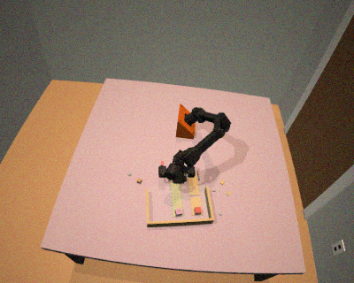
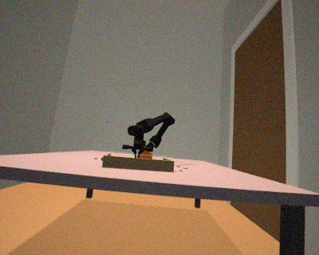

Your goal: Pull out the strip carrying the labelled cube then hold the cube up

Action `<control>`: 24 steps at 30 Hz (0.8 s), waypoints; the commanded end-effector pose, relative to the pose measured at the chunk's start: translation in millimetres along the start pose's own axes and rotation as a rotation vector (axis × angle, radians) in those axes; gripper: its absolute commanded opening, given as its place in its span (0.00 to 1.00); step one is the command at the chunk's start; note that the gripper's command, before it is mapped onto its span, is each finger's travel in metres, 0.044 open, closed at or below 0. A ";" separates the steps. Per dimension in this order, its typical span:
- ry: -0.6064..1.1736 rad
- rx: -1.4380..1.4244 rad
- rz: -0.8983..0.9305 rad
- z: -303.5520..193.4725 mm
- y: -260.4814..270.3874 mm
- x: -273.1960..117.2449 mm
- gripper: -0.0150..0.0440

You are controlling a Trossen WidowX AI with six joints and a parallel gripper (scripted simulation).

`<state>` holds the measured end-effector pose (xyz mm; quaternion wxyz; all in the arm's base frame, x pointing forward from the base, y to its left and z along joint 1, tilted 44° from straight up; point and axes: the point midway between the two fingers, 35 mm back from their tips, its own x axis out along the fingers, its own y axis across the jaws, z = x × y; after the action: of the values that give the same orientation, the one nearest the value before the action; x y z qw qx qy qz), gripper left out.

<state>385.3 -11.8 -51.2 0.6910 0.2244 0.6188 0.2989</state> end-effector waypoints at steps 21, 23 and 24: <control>0.001 0.005 0.004 -0.1 -0.2 4.0 0.25; 0.001 0.005 0.004 0.0 -0.2 4.2 0.25; 0.001 0.005 0.004 0.0 -0.2 4.3 0.25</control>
<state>385.6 -11.7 -51.8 0.6917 0.2252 0.6183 0.2977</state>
